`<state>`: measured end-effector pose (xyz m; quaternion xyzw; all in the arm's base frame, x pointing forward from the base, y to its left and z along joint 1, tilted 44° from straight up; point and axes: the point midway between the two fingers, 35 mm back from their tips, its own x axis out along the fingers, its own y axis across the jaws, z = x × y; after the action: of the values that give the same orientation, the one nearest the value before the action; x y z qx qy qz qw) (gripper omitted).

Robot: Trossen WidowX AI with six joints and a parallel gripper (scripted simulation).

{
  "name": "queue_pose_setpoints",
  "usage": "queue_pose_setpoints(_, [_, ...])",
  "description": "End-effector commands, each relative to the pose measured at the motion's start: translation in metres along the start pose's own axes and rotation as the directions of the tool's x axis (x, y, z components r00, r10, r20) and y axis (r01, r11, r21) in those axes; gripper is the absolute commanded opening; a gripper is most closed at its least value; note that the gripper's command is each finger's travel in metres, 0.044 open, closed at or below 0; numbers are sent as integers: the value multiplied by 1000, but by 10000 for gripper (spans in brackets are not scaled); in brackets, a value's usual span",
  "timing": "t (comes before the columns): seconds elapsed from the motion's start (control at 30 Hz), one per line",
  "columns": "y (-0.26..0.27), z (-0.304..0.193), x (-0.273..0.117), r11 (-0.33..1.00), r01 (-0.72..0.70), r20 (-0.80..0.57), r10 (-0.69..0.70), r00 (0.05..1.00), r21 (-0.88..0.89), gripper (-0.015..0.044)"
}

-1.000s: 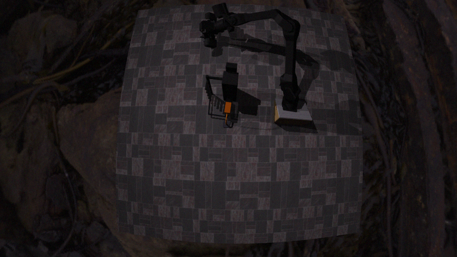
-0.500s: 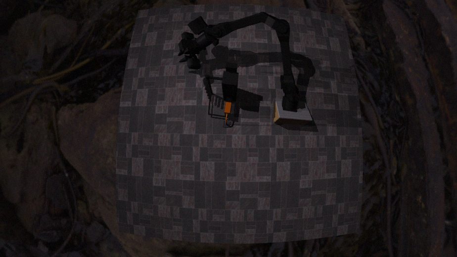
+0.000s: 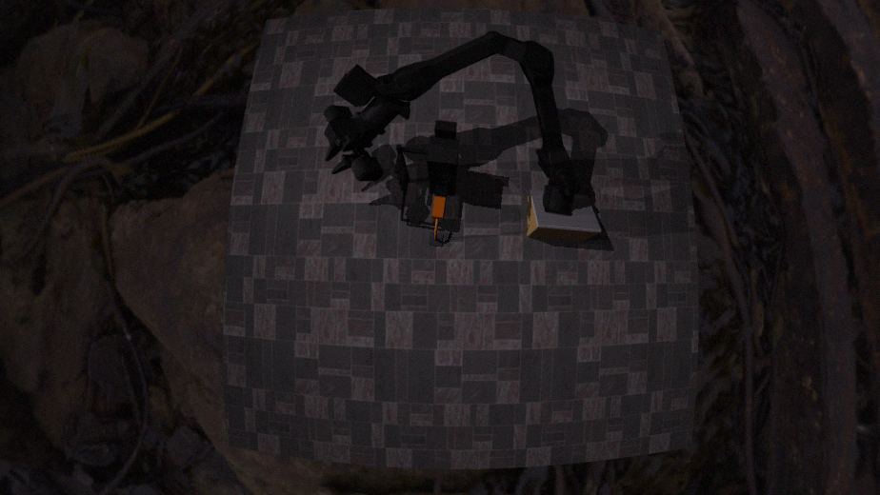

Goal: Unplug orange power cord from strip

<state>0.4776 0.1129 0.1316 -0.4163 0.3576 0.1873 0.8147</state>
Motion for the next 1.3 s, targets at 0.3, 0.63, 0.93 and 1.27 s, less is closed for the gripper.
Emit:
queue_pose_setpoints(0.3, [145, -49, 17, 923, -277, -404, 154, 902, -268, 160])
queue_pose_setpoints(0.63, [211, -133, -35, 604, -621, -802, -49, 596, -499, 160])
queue_pose_setpoints(0.93, [212, -134, -36, 597, -627, -805, -56, 590, -501, 160])
queue_pose_setpoints(1.27, [206, -136, -39, 597, -627, -805, -56, 590, -501, 160])
